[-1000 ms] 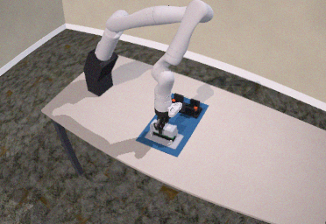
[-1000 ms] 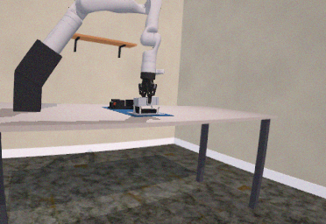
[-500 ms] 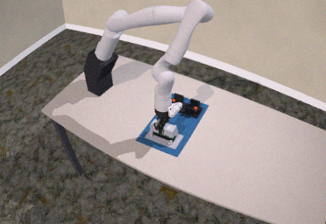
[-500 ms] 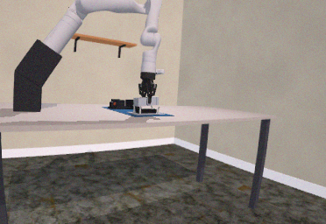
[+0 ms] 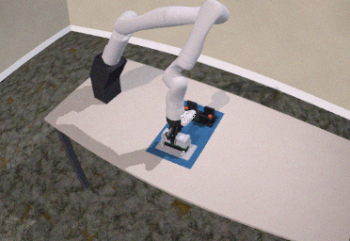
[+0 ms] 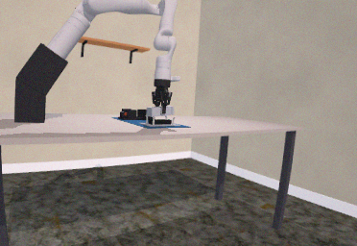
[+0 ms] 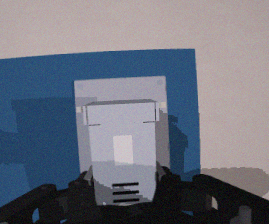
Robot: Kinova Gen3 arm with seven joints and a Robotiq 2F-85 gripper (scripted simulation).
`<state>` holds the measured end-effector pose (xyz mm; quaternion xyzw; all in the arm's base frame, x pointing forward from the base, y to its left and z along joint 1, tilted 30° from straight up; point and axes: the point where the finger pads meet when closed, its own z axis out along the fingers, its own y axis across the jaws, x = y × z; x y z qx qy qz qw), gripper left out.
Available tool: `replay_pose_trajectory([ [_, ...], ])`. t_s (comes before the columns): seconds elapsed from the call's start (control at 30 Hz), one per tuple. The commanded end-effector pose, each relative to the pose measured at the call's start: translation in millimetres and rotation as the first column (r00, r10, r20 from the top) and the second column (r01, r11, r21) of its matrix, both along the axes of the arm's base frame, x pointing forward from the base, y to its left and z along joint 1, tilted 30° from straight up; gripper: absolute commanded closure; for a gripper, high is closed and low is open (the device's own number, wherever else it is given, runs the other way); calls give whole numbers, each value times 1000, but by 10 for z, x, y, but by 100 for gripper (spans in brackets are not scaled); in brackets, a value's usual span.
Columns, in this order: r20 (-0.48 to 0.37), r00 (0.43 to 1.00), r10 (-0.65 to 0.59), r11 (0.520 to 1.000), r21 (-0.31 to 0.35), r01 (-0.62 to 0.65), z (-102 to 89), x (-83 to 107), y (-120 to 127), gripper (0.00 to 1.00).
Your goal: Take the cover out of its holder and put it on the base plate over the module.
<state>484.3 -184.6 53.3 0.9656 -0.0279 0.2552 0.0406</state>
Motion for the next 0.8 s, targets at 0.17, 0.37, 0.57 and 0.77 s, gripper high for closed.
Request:
replay_pose_trajectory([
  [0.17, 3, 1000, 3, 1000, 1, -3, -40, 28, -7, 100],
  [0.37, 5, 1000, 8, 1000, 2, -8, -111, 68, -16, 100],
  [0.57, 5, 1000, 8, 1000, 2, -8, -111, 68, -16, 100],
  [0.77, 2, 1000, 5, 1000, 2, -5, -100, 56, -14, 100],
])
